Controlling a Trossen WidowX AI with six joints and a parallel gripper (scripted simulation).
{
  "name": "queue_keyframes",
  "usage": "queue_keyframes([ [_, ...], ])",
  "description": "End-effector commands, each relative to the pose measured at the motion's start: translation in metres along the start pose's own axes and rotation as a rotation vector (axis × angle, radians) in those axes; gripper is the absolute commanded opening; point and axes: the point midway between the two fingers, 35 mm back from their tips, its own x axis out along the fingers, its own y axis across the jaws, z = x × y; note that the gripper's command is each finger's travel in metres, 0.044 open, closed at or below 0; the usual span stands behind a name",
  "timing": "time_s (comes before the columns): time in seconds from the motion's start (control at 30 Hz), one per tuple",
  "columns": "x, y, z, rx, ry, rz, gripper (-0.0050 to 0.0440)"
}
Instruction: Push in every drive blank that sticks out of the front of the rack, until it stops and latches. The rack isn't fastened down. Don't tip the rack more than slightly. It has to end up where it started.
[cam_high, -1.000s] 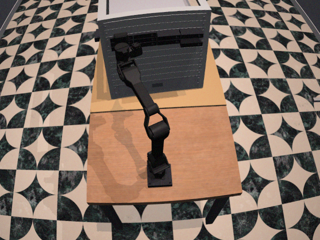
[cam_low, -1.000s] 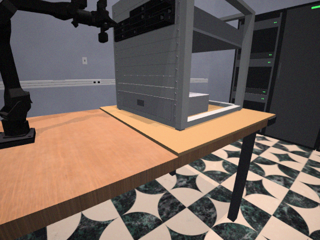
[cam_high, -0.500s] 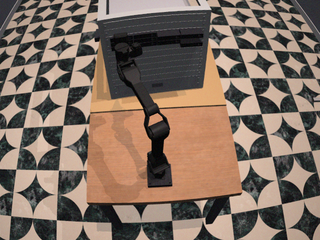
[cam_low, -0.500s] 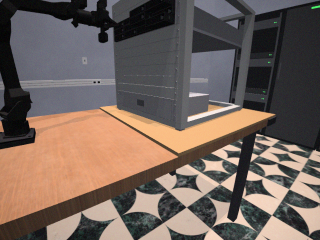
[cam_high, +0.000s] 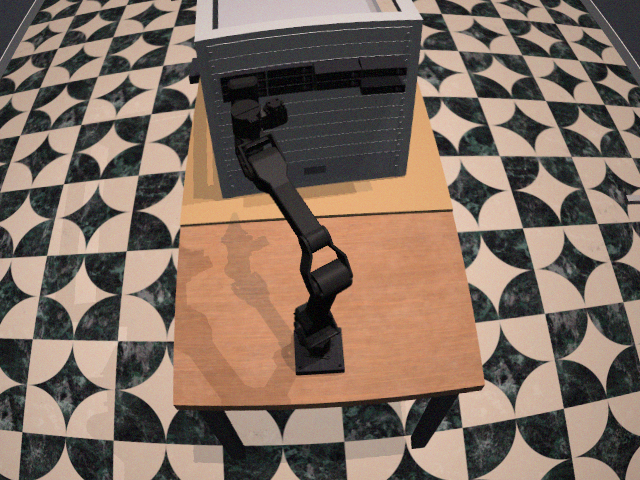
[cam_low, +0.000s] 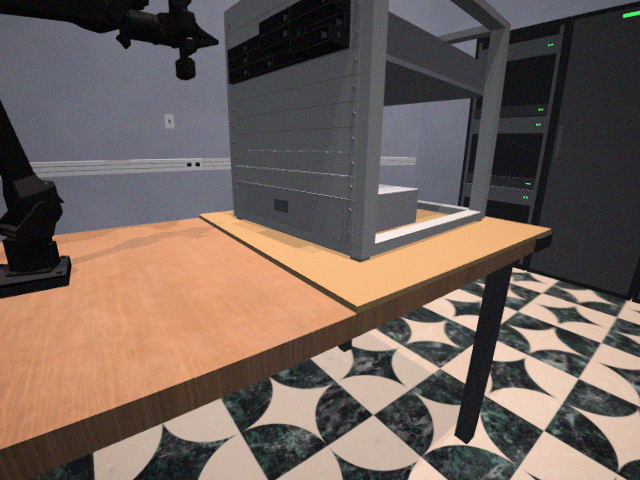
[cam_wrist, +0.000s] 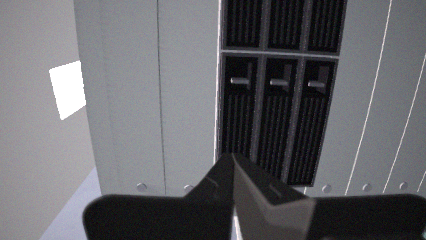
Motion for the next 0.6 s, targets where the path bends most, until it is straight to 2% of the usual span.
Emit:
queue_keyframes([
  [0.0,-0.007,-0.002,0.001,-0.004,-0.002,-0.001,-0.0050],
  [0.37,-0.017,-0.035,0.001,-0.004,-0.002,-0.001,-0.0050],
  [0.57,-0.018,-0.038,0.001,-0.004,-0.002,-0.001,-0.0050],
])
